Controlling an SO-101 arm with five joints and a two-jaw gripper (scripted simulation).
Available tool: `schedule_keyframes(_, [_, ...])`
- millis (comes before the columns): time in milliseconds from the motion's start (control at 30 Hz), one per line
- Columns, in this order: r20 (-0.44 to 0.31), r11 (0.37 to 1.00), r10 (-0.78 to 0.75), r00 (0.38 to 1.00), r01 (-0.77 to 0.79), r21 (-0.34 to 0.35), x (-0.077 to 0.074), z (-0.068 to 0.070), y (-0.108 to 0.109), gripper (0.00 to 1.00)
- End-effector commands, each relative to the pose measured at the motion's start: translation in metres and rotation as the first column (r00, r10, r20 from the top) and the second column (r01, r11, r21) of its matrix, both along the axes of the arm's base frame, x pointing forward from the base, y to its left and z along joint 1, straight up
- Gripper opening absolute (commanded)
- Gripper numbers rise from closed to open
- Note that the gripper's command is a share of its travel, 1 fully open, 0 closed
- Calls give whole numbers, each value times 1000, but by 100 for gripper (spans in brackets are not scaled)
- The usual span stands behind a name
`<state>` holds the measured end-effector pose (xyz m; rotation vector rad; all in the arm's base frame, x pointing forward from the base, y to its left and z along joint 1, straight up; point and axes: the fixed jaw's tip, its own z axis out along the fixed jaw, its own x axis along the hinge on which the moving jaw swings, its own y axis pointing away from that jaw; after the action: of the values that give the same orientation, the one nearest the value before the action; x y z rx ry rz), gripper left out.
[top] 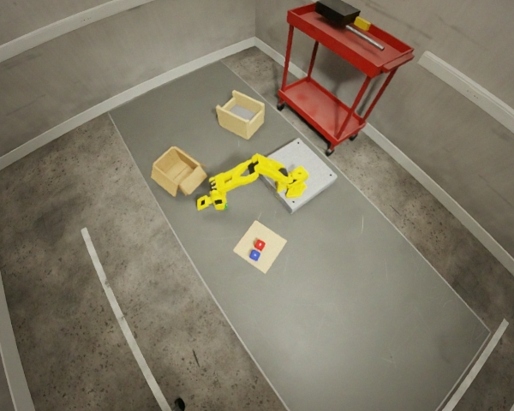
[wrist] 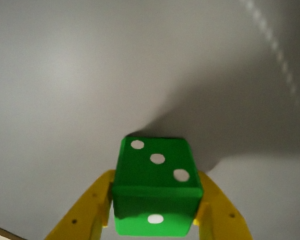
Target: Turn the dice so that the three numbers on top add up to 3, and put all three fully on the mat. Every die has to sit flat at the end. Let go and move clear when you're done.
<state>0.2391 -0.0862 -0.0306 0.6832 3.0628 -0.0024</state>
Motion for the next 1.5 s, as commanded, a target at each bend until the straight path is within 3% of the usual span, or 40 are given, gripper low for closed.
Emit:
schedule_keyframes(0, [-12,1000,0,1000,0,6,-2,6,0,0])
schedule_keyframes(533, [-12,1000,0,1000,0,6,-2,42,3,0])
schedule_keyframes(967, [-12,1000,10,1000,-10,6,-1,45,6,0])
schedule_keyframes(1133, [-12,998,69,998,-69,6,0,46,21,0])
schedule_keyframes(1300, [-12,982,188,982,-188,6,-1,46,52,0])
schedule_keyframes(1367, [-12,982,188,982,-188,6,-1,46,52,0])
schedule_keyframes(1467, [-12,959,283,959,-283,6,-4,46,76,0])
